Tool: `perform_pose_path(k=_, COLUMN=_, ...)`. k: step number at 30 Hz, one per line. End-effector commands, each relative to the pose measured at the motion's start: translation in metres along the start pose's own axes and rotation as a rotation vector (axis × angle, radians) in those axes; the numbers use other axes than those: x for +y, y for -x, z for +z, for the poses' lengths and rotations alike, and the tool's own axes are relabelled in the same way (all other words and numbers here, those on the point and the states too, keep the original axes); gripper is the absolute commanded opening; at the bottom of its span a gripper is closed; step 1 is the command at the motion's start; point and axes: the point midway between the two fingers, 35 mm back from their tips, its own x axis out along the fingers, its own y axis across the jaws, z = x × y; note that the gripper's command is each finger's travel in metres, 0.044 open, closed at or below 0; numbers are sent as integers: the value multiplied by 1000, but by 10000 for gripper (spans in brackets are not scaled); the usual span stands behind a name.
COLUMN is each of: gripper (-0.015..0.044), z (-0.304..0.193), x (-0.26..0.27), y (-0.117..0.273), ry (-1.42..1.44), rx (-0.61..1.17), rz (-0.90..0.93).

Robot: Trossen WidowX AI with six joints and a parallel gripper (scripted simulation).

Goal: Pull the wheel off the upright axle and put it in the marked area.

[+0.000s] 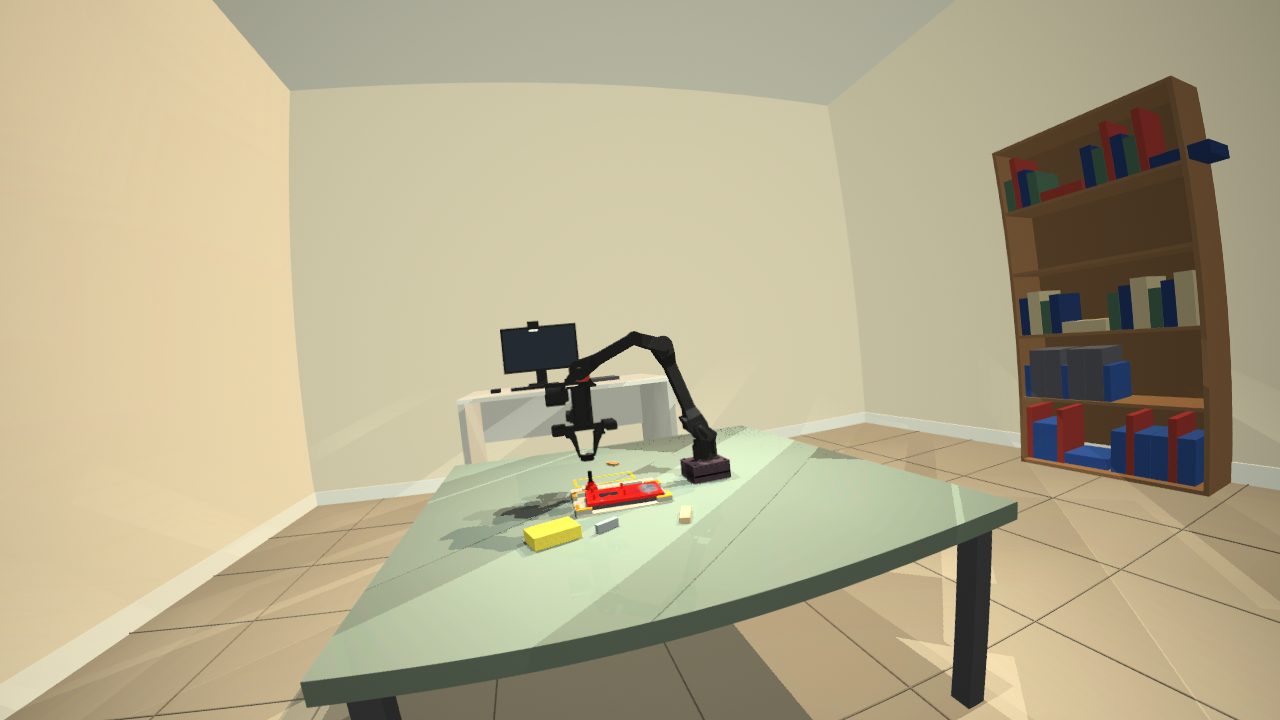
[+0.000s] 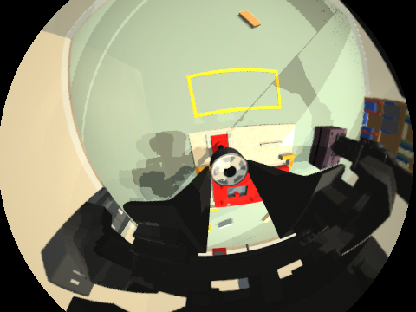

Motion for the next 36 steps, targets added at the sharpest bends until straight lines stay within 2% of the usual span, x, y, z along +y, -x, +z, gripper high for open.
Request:
perform_pose_path(k=1, gripper=0, z=10, x=-4, y=-2, ry=2, rx=0, rz=-8)
perform_pose_path(k=23, gripper=0, z=99, x=-54, y=6, ry=-2, rx=-7, rz=-6)
perform_pose_path(k=36, gripper=0, z=102, x=-55, y=-17, ry=-2, rx=-7, rz=-6)
